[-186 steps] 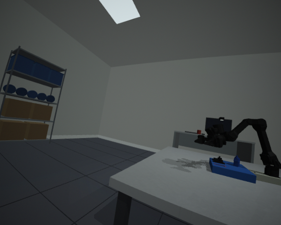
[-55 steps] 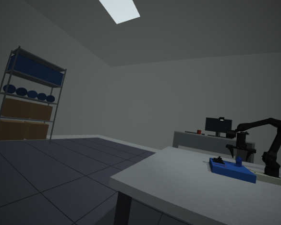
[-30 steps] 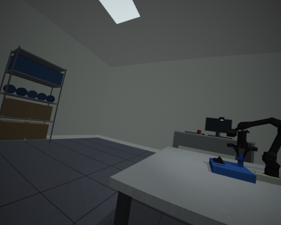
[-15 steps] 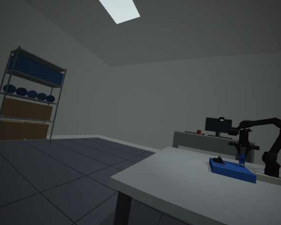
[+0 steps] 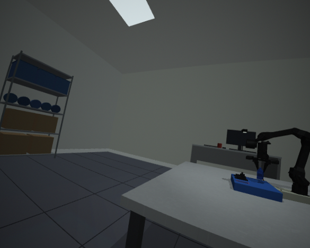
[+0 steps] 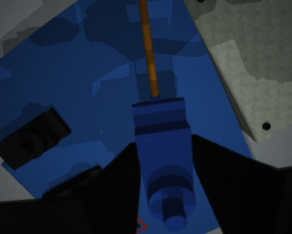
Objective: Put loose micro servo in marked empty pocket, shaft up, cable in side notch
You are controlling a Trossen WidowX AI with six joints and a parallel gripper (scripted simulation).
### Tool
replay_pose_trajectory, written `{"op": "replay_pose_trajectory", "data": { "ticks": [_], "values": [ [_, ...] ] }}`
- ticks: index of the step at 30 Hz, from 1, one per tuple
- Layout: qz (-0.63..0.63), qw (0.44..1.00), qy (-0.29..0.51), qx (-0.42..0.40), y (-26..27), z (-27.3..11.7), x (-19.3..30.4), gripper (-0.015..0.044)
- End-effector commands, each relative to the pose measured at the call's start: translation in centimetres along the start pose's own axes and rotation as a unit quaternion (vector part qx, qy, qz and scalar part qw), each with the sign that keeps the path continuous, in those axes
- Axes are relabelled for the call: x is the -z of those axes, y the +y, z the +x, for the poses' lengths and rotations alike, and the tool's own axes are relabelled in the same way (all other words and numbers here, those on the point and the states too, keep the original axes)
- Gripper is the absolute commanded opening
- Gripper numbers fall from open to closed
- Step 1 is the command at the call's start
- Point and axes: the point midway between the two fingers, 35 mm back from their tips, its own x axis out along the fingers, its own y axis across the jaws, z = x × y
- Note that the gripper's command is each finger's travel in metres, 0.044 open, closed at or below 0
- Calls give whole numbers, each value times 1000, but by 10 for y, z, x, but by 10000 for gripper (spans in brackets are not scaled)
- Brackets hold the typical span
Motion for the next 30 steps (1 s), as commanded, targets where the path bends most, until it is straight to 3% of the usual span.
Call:
{"op": "replay_pose_trajectory", "data": {
  "ticks": [1,11,30],
  "values": [
    [1,1000,2,-8,18,-3,9,0],
    [2,1000,2,-8,21,-3,18,0],
    [1,1000,6,-6,-10,-3,91,0]
  ]
}}
